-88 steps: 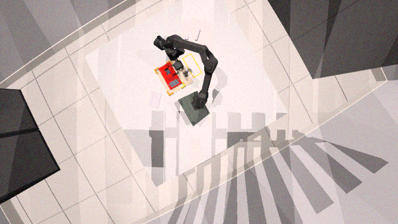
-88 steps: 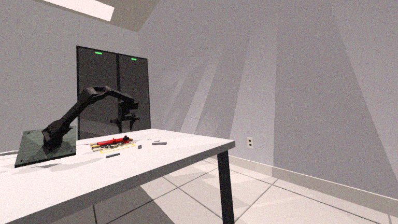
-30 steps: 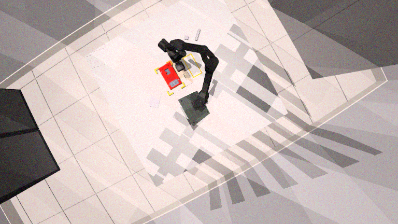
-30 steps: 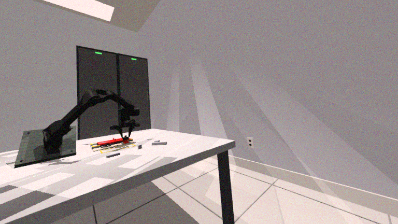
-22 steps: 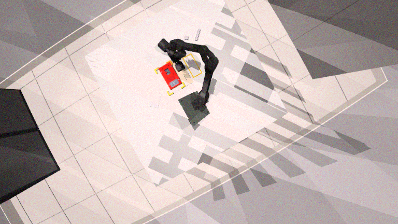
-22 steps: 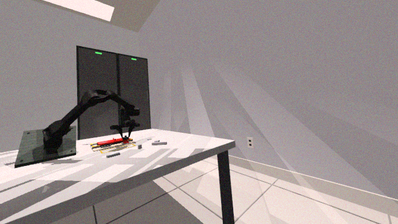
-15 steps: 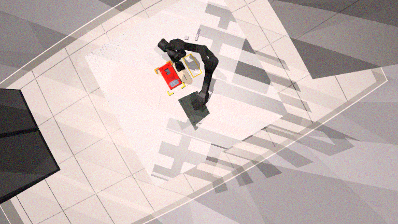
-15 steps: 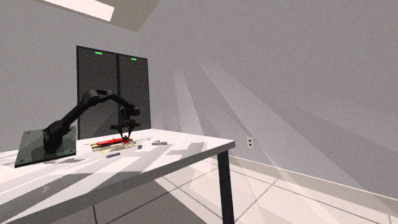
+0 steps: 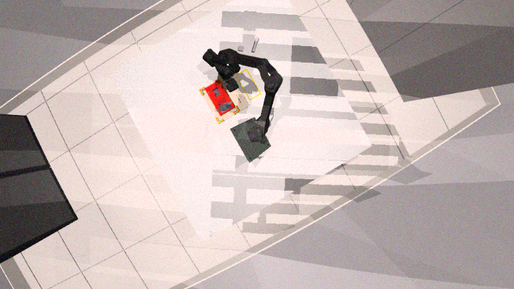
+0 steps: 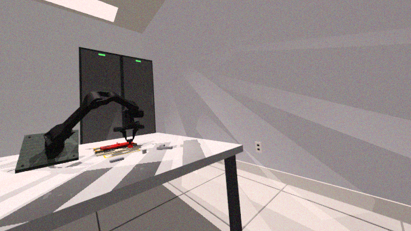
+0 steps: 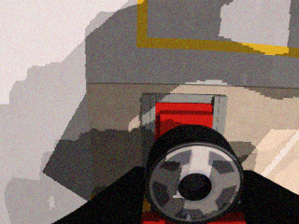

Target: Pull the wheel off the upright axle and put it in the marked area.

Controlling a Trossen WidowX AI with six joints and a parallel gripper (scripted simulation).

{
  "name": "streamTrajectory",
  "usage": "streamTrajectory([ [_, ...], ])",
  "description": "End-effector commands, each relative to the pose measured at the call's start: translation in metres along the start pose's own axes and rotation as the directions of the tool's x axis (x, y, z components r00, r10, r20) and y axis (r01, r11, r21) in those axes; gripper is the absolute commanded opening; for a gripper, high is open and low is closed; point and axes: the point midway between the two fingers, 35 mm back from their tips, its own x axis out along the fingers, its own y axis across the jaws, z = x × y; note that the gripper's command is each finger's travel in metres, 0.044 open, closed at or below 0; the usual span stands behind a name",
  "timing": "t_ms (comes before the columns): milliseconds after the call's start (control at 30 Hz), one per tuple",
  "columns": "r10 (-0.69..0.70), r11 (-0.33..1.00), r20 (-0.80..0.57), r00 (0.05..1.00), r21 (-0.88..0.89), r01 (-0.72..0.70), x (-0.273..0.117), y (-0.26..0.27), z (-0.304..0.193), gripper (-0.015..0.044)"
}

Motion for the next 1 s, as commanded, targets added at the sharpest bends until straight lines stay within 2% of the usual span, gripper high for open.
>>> streamTrajectory([
  [0,0.004,1.0,-0.004,1.0,0.004,-0.004,-0.0031,0.0008,-0.0007,0.0],
  [967,0.005,1.0,-0.003,1.0,0.002,-0.005,-0.0126,0.0006,-0.0009,0.0],
])
